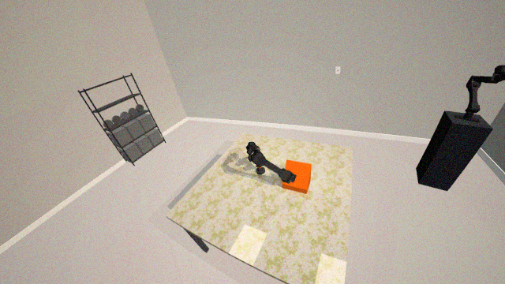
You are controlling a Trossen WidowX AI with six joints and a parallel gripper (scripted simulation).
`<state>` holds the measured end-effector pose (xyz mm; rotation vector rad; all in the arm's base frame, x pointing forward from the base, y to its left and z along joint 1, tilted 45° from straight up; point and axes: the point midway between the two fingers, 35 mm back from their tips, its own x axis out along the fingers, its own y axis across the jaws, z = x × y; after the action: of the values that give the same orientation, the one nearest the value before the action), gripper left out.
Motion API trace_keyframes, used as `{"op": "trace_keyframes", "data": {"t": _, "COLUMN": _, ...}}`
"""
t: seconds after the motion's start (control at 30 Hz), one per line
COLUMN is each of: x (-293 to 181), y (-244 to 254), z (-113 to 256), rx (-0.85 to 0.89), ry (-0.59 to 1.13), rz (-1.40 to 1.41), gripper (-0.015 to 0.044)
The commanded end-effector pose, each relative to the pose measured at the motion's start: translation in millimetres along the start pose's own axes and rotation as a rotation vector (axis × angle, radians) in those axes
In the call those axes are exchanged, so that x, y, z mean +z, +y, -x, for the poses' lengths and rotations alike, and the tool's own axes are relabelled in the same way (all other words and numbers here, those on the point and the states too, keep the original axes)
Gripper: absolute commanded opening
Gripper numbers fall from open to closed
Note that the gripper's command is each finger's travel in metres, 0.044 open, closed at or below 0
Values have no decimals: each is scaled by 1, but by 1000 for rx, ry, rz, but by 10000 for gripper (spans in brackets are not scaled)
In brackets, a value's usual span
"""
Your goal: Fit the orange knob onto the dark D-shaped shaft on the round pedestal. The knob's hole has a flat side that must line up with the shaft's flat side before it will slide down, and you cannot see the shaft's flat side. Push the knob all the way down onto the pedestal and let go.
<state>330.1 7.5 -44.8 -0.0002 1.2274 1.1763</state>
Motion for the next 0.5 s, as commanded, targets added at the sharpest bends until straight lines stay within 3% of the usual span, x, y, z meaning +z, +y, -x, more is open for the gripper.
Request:
{"op": "trace_keyframes", "data": {"t": 0.0, "x": 1, "y": 0, "z": -1, "rx": 0, "ry": -3, "rz": 8, "gripper": 0}}
{"op": "trace_keyframes", "data": {"t": 0.47, "x": 1, "y": 0, "z": 4, "rx": 0, "ry": -3, "rz": 8, "gripper": 0}}
